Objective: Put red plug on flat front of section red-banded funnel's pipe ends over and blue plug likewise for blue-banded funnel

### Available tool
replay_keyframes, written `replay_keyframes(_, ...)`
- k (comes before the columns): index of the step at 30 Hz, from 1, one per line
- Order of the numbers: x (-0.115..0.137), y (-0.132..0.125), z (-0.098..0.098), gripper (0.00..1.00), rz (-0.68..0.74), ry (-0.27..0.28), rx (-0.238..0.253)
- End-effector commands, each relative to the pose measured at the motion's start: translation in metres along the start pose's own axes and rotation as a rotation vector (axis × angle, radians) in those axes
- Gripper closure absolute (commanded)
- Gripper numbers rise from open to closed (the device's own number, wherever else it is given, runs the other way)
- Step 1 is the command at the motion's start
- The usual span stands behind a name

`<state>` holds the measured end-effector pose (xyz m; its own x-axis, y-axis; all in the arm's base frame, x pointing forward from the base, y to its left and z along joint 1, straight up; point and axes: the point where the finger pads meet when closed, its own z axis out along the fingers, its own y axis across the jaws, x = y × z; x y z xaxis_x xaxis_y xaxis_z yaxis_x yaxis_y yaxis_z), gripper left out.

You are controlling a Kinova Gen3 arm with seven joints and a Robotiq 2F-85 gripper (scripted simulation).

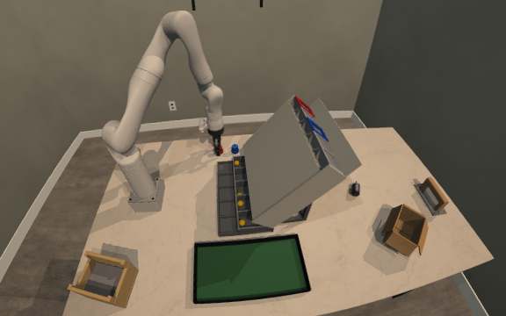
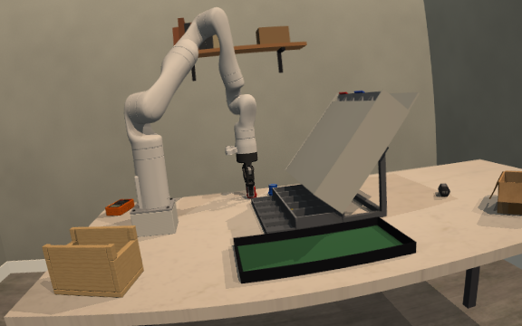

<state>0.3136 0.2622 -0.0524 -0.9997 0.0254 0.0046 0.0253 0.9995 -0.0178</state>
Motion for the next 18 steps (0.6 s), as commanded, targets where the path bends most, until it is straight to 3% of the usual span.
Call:
replay_keyframes(1, -0.0038, 0.0032, 0.0021, 0.30, 0.000, -0.001, -0.001)
replay_keyframes(16, -0.0038, 0.0032, 0.0021, 0.30, 0.000, -0.001, -0.001)
replay_keyframes(17, -0.0040, 0.0039, 0.0014, 1.00, -0.001, -0.005, -0.004)
replay_keyframes(18, -0.0040, 0.0039, 0.0014, 1.00, -0.001, -0.005, -0.004)
